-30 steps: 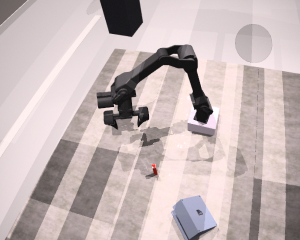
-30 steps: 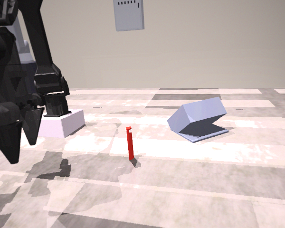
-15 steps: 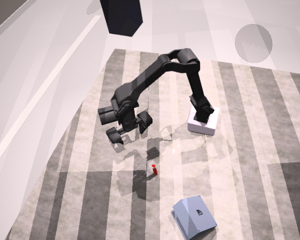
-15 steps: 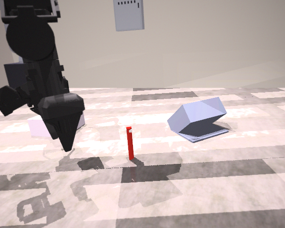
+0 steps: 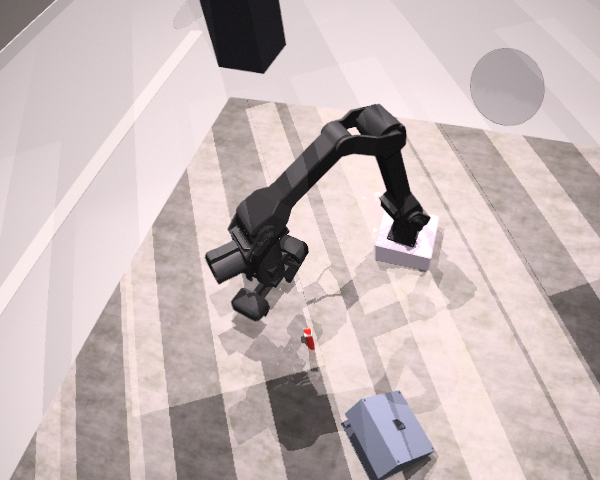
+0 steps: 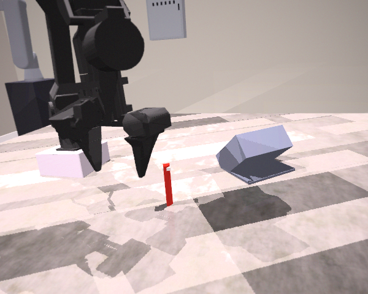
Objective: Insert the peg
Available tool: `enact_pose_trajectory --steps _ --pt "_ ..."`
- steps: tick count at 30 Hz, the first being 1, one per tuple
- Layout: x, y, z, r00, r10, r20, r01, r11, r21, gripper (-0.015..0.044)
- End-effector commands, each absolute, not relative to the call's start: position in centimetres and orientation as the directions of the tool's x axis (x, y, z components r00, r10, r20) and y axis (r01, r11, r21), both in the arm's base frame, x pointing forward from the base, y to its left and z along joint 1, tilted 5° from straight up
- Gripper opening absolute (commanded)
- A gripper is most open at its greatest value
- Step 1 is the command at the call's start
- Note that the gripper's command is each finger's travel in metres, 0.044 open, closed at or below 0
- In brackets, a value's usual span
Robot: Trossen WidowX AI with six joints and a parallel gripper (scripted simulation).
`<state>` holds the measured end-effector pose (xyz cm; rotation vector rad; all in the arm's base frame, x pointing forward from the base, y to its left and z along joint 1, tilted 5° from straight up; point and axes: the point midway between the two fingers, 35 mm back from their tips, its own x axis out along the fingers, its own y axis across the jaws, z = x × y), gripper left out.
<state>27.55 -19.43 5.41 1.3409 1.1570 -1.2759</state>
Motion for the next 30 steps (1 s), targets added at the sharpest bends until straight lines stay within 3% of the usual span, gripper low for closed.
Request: enact_pose_trajectory --steps 1,20,30 --pt "28.5 -18.4 5.7 0.018 0.038 -0.999 0.999 -0.035 0.017 0.0440" --pt "31.5 -11.4 6.2 -0.025 0.055 -0.998 0.890 0.457 0.003 0.0440" --pt "31.8 -10.8 5.9 -0.028 0.055 -0.998 0.874 0.487 0.003 0.0440"
